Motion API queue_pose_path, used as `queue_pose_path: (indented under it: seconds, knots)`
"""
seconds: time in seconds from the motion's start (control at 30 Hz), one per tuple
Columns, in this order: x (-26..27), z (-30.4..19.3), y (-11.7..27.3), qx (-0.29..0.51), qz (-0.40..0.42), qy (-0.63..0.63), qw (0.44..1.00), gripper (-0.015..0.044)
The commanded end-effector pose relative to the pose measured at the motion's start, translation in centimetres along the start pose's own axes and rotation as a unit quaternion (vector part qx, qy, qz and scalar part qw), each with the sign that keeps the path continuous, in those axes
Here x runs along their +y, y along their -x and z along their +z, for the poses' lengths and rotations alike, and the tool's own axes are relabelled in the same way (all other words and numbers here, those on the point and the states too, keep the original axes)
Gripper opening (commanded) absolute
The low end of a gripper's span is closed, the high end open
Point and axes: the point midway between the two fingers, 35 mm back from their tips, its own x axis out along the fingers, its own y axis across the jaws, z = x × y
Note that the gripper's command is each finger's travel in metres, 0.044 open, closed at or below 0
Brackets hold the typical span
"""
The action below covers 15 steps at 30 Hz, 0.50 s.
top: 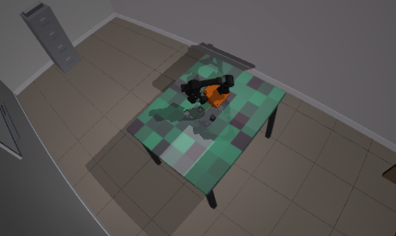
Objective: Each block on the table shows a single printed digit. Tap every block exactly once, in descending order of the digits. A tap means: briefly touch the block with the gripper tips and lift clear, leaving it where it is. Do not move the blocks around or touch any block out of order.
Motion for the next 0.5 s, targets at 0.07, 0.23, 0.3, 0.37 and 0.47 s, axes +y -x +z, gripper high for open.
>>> queue_pose_path:
  seconds: [0.07,0.23,0.3,0.37,0.47]
  knots:
    - [0.7,-0.6,-6.6,0.006,0.008,-0.001,1.0,0.019]
    - [0.7,-0.6,-6.8,0.006,0.008,-0.001,1.0,0.0059]
    - [0.7,-0.6,-6.8,0.006,0.008,-0.001,1.0,0.002]
    - [0.7,-0.6,-6.8,0.006,0.008,-0.001,1.0,0.002]
    - [0.7,-0.6,-6.8,0.006,0.008,-0.001,1.0,0.002]
